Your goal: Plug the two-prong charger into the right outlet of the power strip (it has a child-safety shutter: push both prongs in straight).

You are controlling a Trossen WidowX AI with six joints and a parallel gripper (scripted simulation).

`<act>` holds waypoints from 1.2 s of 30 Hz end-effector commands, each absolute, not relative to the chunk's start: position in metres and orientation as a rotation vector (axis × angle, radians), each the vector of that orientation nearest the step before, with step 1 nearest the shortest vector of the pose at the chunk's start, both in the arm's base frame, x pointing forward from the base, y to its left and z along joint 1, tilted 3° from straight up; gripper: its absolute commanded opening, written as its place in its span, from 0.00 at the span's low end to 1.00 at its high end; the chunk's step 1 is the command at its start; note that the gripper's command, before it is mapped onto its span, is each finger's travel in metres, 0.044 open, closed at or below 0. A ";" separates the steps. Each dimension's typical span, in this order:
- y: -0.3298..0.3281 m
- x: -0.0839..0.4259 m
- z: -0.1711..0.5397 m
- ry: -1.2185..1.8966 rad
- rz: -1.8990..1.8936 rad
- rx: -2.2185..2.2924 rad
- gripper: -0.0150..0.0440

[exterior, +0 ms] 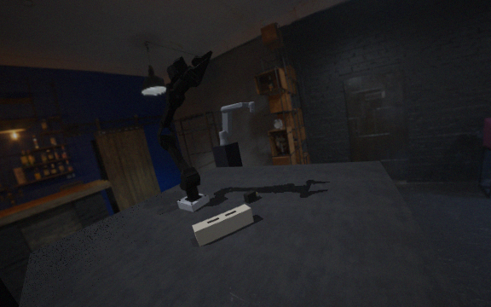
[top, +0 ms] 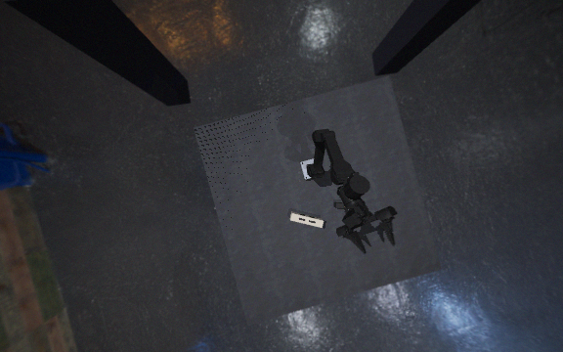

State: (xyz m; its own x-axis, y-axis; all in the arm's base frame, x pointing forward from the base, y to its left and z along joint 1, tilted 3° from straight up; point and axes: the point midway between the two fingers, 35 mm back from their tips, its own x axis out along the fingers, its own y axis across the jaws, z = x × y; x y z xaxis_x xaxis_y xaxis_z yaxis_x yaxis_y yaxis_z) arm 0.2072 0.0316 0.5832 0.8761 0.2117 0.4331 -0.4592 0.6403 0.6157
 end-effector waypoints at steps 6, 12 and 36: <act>0.048 0.269 0.521 -0.110 0.312 0.624 1.00; 0.064 0.301 0.474 0.047 0.290 0.492 1.00; 0.123 0.338 0.284 0.629 0.380 -0.130 1.00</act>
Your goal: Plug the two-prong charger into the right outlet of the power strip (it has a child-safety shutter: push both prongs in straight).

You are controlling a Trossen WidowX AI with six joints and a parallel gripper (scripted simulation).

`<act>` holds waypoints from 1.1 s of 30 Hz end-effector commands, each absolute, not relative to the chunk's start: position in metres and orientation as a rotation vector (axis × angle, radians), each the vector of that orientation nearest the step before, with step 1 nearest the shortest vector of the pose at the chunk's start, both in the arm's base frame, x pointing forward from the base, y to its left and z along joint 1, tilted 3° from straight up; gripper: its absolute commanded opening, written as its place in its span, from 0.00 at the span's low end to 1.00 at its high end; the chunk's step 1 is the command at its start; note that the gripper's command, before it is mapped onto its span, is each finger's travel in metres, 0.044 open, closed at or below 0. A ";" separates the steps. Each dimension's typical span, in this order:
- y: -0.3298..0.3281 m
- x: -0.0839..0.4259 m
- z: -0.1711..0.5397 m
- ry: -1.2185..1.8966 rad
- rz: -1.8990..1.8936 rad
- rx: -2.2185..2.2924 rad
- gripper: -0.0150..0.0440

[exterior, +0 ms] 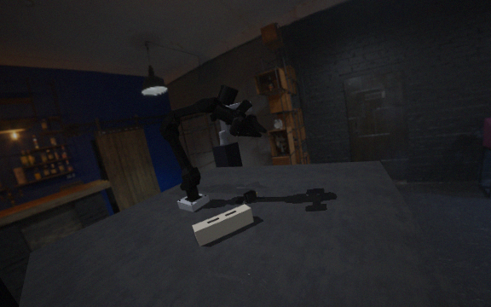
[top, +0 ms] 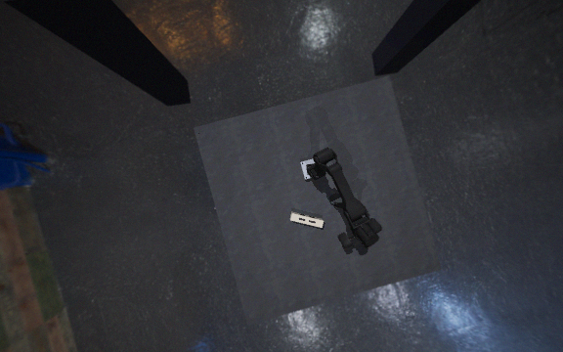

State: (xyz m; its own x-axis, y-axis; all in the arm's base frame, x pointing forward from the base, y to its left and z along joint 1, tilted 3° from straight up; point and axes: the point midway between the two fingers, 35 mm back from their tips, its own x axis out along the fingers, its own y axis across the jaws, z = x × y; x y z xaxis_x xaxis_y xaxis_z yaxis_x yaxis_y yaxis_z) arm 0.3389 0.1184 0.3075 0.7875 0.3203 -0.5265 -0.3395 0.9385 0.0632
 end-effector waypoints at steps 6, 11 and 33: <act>0.131 0.332 0.241 0.761 0.449 -0.314 1.00; 0.138 0.321 0.206 0.869 0.526 -0.471 1.00; 0.139 0.248 0.093 1.266 0.993 -1.114 1.00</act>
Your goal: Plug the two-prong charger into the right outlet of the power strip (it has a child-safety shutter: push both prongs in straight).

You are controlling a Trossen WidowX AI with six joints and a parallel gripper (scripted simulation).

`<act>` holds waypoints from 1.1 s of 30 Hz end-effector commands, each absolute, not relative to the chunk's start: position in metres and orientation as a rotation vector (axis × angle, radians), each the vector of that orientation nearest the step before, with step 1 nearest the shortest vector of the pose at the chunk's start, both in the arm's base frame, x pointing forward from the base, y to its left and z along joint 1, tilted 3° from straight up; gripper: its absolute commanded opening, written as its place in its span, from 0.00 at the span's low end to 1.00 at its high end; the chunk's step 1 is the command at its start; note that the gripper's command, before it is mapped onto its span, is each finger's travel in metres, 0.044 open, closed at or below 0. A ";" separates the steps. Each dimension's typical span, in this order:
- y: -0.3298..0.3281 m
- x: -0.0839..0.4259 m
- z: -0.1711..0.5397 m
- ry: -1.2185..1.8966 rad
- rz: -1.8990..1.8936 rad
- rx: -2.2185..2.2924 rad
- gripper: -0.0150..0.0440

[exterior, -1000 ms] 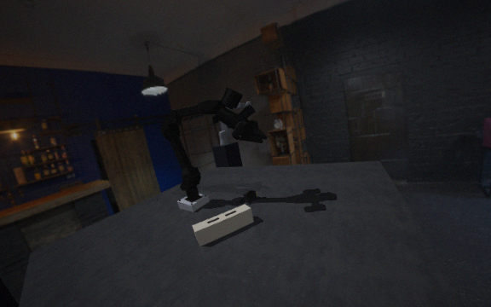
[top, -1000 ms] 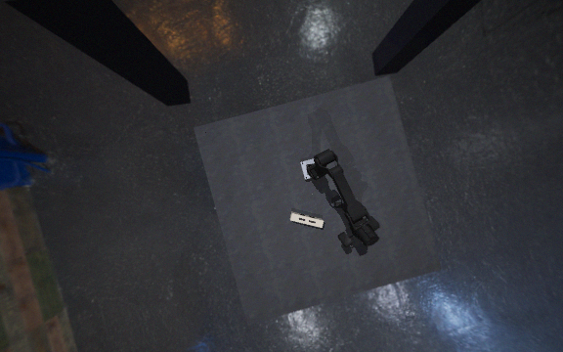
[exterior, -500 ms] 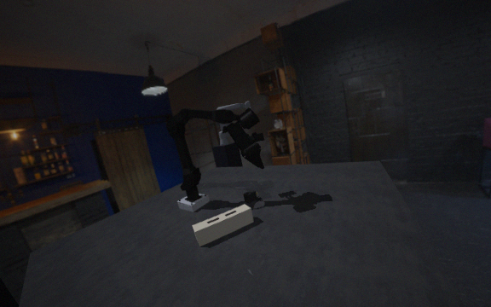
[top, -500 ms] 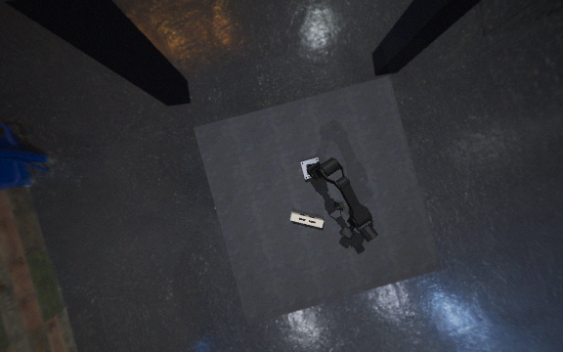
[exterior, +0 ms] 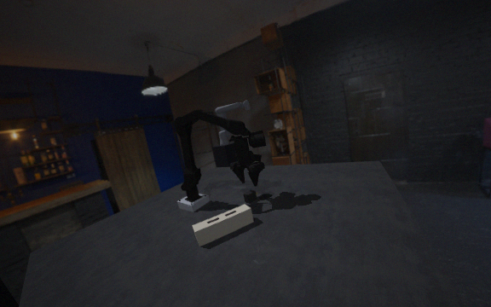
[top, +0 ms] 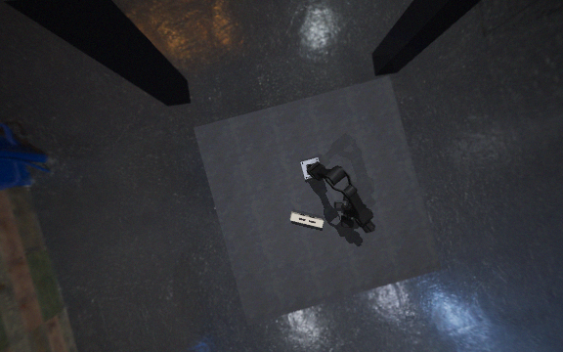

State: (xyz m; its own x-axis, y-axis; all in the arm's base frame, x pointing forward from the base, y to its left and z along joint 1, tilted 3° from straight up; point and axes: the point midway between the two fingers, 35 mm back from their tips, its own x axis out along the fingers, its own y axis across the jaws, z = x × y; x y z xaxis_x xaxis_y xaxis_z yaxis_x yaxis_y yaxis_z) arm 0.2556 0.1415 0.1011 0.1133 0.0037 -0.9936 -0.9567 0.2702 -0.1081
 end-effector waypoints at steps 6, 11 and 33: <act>0.138 0.248 0.092 1.268 0.997 -1.117 1.00; 0.138 0.249 0.089 1.268 0.997 -1.117 1.00; 0.139 0.253 0.057 1.268 0.997 -1.118 1.00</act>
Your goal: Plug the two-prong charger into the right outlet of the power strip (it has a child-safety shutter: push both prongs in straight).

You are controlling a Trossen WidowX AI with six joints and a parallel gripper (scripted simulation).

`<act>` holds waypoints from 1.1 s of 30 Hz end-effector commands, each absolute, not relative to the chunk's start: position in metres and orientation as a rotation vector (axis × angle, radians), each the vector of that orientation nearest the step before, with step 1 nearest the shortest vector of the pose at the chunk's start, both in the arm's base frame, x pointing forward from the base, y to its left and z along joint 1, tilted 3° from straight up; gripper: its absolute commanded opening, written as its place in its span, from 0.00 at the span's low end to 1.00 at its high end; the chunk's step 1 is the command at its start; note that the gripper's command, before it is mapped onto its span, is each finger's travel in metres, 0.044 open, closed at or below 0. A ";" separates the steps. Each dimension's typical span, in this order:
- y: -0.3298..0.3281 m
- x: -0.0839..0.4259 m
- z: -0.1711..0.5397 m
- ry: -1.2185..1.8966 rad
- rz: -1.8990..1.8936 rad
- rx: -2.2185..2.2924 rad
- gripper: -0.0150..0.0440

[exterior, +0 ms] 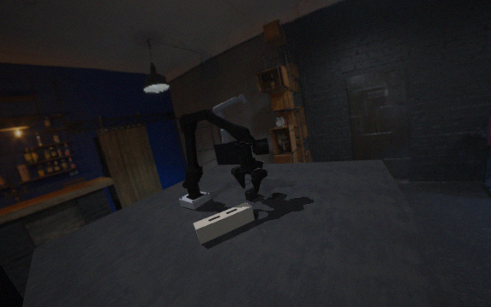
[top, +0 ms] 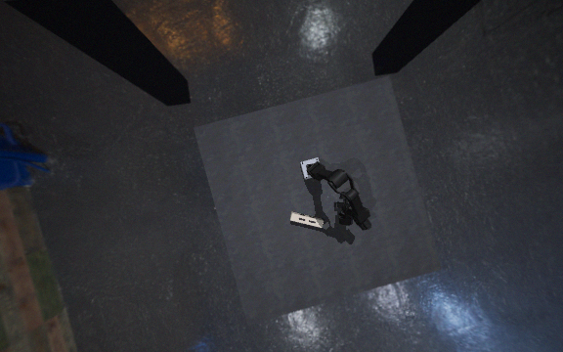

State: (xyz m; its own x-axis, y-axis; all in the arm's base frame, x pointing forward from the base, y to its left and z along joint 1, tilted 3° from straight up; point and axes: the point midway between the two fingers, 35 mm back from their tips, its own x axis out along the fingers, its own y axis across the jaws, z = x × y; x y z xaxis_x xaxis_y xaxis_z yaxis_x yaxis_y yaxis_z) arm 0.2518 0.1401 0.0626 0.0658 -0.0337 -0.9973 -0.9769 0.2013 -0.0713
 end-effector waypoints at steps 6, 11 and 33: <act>0.140 0.254 0.047 1.268 0.997 -1.118 1.00; 0.140 0.254 0.039 1.268 0.997 -1.118 1.00; 0.140 0.254 0.034 1.269 0.996 -1.109 0.43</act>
